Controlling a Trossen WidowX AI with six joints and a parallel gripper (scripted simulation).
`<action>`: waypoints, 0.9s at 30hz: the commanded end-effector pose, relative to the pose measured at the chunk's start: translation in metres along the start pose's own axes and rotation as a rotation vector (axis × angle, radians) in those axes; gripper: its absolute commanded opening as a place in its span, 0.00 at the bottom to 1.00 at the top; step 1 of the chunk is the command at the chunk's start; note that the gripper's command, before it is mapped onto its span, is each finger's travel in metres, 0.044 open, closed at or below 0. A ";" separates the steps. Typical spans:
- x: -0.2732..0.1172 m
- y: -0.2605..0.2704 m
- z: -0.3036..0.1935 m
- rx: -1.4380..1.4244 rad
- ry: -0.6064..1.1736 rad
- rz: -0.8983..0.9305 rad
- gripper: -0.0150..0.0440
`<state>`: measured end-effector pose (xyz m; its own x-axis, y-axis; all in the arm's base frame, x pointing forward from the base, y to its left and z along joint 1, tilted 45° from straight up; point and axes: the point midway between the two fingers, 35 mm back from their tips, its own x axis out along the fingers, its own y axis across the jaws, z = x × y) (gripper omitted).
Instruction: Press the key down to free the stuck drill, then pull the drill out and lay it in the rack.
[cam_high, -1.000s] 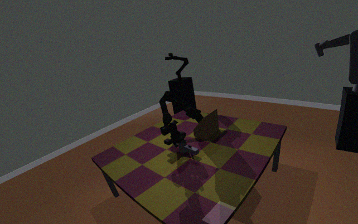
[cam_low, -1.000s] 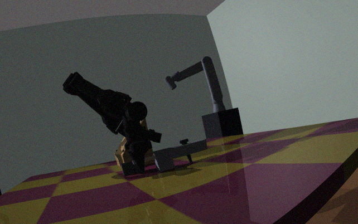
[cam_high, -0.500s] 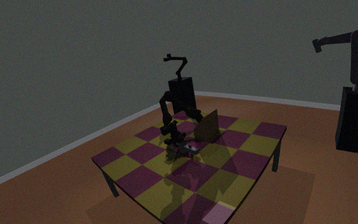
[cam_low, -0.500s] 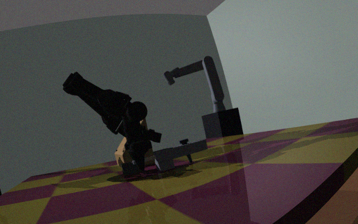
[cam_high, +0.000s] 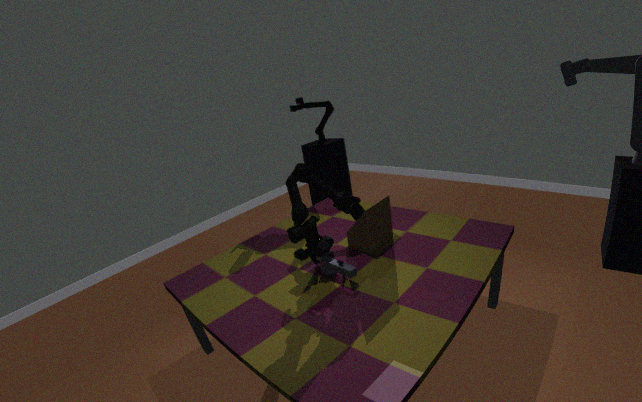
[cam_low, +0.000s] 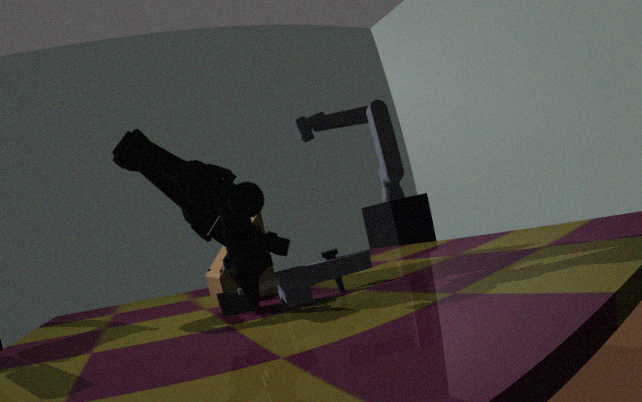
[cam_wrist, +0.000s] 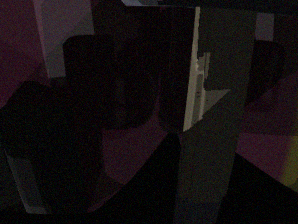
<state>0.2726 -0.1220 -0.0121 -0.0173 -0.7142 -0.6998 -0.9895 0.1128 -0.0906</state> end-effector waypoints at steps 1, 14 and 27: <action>-0.001 0.000 0.001 0.001 -0.006 -0.002 0.25; -0.001 0.000 0.001 0.001 -0.006 -0.002 0.25; 0.000 0.000 -0.005 0.001 -0.005 -0.002 0.25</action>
<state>0.2719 -0.1238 -0.0108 -0.0187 -0.7140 -0.6999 -0.9891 0.1153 -0.0912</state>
